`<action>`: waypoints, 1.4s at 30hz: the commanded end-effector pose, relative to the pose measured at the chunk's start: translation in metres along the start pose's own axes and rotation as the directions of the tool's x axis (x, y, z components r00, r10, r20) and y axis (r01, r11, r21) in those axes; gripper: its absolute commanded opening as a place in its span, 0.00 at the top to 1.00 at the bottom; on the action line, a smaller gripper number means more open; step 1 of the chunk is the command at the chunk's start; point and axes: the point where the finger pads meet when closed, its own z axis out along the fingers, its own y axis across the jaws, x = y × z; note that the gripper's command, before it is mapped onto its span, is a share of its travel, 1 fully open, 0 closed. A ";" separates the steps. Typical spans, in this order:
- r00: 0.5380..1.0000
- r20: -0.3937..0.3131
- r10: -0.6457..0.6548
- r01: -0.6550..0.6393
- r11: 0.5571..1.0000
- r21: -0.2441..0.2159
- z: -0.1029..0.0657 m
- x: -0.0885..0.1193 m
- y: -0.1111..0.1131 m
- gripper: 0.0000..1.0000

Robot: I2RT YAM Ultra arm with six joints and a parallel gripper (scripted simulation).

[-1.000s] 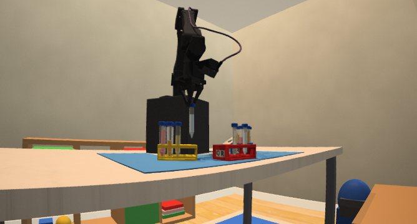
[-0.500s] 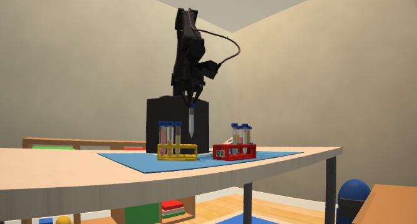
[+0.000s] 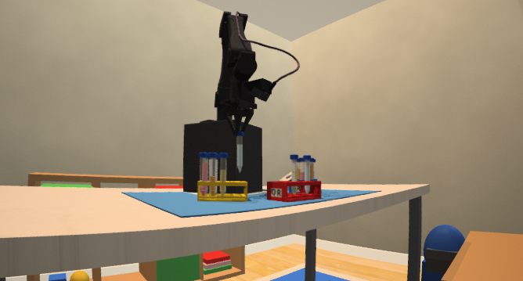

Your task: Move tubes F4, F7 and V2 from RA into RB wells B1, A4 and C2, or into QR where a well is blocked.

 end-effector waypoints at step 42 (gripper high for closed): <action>1.000 0.011 -0.003 0.003 1.000 0.008 -0.003 -0.054 0.082 1.00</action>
